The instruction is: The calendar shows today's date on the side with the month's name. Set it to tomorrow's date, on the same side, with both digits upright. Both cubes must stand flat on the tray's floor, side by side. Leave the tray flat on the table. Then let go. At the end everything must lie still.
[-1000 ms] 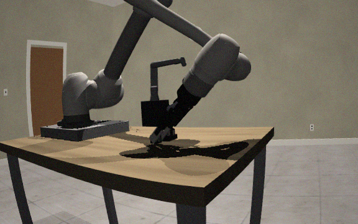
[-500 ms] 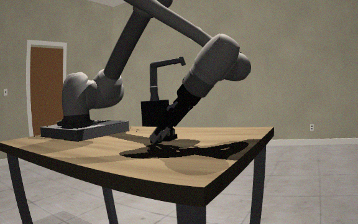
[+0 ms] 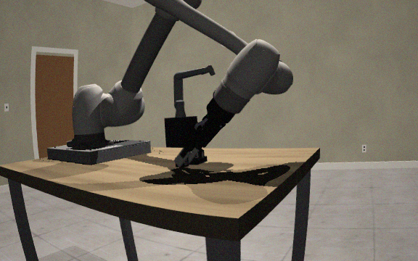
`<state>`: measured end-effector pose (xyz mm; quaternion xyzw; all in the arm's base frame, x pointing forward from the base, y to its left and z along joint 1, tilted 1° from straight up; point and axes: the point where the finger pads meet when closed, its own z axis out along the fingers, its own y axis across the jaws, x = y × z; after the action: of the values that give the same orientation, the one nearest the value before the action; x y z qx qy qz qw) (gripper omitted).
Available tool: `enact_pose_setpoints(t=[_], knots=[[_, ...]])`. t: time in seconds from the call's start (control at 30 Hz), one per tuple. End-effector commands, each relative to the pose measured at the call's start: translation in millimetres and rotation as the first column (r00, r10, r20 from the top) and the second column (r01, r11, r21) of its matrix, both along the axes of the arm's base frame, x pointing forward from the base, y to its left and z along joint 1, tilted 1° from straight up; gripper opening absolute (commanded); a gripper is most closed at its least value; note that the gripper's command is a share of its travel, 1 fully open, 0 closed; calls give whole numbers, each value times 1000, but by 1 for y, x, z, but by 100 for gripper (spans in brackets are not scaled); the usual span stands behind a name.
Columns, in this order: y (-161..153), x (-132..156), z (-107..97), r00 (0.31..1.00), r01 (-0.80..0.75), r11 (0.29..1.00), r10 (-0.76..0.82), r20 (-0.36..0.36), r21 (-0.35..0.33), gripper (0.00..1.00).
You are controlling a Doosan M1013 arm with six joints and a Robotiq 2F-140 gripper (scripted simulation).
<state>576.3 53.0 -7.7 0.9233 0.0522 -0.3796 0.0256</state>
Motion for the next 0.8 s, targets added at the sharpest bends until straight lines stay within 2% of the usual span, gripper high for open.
enact_pose_setpoints(t=[0.0, 0.77], knots=[[0, 0, 0, 1000, 0, 1000, 0, 0, 0, 16], [0, 0, -4, 1000, 0, 1000, 0, 0, 0, 16]])
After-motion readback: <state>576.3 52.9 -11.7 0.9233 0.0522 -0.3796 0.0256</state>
